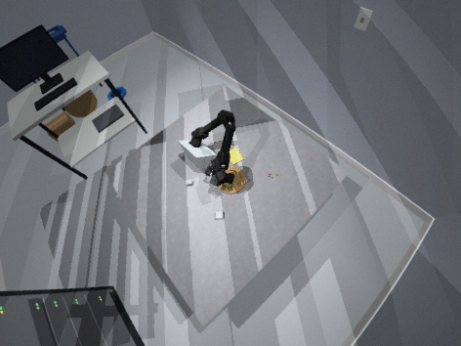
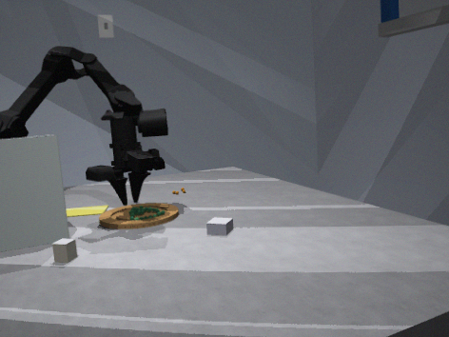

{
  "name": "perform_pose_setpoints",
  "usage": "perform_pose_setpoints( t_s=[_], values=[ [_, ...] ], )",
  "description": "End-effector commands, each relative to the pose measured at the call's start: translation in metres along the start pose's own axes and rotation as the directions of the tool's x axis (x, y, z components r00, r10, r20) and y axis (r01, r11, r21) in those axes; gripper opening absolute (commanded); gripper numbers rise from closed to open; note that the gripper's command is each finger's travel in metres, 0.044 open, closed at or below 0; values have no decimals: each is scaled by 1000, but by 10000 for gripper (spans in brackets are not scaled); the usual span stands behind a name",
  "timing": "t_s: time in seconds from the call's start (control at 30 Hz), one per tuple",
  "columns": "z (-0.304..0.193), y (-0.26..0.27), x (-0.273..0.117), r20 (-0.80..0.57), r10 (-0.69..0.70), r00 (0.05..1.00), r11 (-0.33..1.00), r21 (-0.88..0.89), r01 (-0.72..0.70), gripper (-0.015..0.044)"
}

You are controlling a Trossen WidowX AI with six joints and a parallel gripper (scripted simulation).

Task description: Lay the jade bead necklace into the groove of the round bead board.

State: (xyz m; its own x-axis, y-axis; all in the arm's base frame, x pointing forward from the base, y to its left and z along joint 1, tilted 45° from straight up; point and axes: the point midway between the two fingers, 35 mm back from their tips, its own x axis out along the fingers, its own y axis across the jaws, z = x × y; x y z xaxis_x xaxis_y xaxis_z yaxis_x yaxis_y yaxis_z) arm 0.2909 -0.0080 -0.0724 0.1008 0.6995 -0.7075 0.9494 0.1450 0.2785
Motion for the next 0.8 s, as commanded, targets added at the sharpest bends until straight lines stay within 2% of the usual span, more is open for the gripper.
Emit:
perform_pose_setpoints(
  t_s=[0.0, 0.2, 0.77],
  values=[
    [0, 0, 14, 2, -4, 1000, 1000, -9, 4, 120],
    [2, 3, 8, 8, 3, 1000, 1000, -18, -3, 120],
    [0, 0, 35, 2, -3, 1000, 1000, -10, 3, 120]
  ],
)
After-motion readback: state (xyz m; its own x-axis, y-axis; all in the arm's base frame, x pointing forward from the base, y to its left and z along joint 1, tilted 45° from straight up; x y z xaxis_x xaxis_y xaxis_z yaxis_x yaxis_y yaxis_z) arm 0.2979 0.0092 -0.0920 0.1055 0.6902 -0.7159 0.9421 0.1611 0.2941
